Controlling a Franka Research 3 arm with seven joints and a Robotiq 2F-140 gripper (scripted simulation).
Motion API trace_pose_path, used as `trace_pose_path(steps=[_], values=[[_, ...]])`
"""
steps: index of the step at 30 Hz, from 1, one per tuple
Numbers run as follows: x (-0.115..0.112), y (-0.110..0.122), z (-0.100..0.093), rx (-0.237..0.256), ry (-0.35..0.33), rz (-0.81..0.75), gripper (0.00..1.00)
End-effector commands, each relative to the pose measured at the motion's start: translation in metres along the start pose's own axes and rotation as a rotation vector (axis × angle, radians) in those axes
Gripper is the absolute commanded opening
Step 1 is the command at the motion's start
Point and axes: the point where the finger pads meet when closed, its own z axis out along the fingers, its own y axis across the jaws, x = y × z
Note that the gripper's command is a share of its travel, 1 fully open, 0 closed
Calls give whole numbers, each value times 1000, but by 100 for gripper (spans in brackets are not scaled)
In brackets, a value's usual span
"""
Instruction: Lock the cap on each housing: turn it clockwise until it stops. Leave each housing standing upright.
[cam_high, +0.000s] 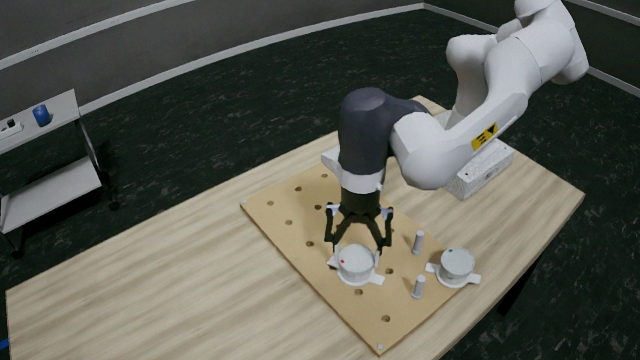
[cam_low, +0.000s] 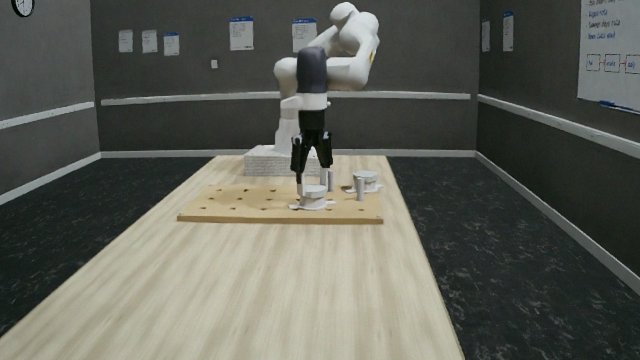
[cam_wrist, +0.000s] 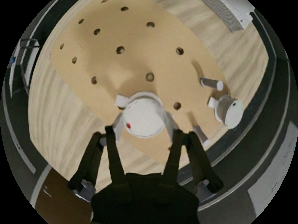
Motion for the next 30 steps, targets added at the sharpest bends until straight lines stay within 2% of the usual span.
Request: trace_pose_path(steps=[1,30], values=[[-2,4,1,-5,3,0,10],[5,11,1,-5,3,0,10]])
